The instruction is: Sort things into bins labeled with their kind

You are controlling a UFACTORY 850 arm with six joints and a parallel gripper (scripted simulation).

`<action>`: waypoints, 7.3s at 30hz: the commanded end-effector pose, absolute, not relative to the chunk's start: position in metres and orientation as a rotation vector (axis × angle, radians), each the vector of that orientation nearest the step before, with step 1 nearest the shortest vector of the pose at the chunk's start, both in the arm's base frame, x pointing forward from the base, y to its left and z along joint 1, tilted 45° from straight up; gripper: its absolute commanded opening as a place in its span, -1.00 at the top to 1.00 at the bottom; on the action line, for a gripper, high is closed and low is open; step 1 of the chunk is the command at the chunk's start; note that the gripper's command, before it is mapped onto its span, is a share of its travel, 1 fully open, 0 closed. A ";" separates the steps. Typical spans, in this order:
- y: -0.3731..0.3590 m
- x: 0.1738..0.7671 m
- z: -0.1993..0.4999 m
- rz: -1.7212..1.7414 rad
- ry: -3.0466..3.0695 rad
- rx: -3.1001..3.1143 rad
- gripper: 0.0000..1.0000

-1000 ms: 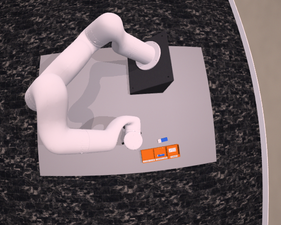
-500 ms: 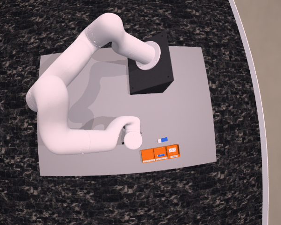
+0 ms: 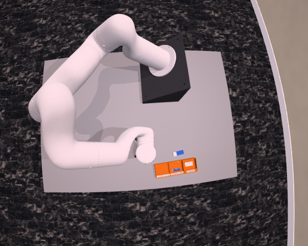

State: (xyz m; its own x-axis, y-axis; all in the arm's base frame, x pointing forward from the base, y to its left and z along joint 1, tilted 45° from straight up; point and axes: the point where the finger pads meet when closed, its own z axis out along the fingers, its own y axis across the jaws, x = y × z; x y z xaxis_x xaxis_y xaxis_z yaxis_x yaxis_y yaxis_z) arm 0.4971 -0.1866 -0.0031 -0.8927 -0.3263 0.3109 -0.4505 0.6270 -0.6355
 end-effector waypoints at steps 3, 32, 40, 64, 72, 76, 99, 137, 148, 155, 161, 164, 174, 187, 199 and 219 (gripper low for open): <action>-0.186 0.498 -0.003 1.117 -2.682 0.646 1.00; -0.158 0.497 0.026 1.117 -2.682 0.646 1.00; -0.144 0.497 0.040 1.117 -2.682 0.646 1.00; -0.101 0.521 -0.004 1.117 -2.683 0.646 1.00; -0.069 0.539 -0.035 1.117 -2.683 0.646 1.00; -0.061 0.544 -0.043 1.117 -2.683 0.646 1.00; 0.020 0.589 -0.123 1.037 -2.480 1.007 1.00; 0.046 0.604 -0.148 0.715 -1.689 1.820 1.00; 0.034 0.604 -0.160 0.715 -1.689 1.820 1.00; 0.024 0.604 -0.169 0.715 -1.689 1.820 1.00; 0.019 0.604 -0.175 0.715 -1.689 1.820 1.00; 0.019 0.604 -0.175 0.715 -1.689 1.820 1.00; 0.019 0.604 -0.175 0.715 -1.689 1.820 0.37; 0.019 0.604 -0.175 0.715 -1.689 1.820 0.37; 0.029 0.604 -0.165 0.715 -1.689 1.820 0.37; 0.046 0.604 -0.148 0.715 -1.689 1.820 0.37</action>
State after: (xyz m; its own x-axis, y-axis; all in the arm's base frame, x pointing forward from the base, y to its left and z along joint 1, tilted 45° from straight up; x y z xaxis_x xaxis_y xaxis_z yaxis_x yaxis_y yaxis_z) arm 0.6031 0.0450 -0.1487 0.0689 -0.7045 0.7063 -0.9975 -0.0578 0.0397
